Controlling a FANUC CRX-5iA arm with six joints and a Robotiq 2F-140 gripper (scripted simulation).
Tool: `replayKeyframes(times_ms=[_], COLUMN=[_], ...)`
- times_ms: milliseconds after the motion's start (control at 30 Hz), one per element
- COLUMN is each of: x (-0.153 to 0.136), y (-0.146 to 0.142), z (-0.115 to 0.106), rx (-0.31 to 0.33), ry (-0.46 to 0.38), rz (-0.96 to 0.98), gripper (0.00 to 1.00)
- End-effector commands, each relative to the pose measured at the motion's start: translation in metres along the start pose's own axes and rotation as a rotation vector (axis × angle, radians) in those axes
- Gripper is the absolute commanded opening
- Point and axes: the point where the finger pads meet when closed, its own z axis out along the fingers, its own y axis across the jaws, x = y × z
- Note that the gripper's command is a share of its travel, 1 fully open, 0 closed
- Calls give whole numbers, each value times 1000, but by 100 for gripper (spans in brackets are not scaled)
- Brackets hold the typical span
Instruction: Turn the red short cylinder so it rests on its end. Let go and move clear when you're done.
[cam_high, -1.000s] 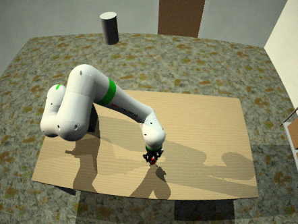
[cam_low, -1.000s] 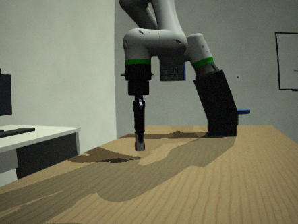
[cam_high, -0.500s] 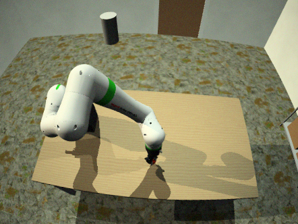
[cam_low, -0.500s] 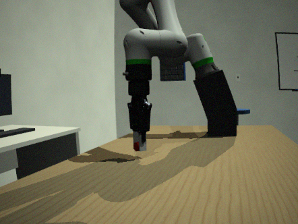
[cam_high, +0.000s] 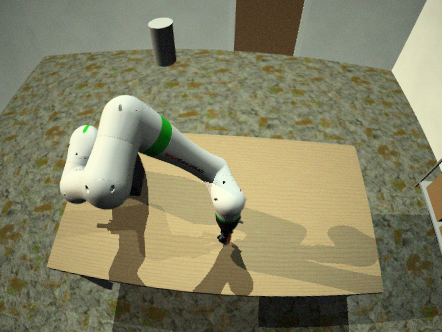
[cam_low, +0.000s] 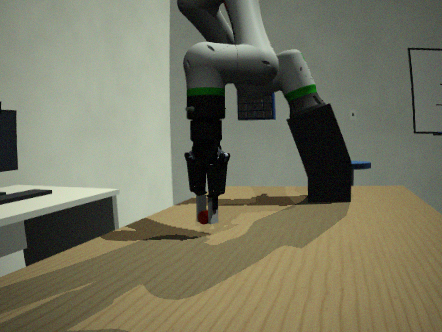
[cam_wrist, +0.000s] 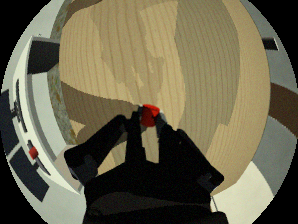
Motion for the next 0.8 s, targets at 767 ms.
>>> replayKeyframes(times_ms=[767], x=[0], y=[0], z=[0], rx=[-16], ry=[9], rz=[-610], gripper=[19])
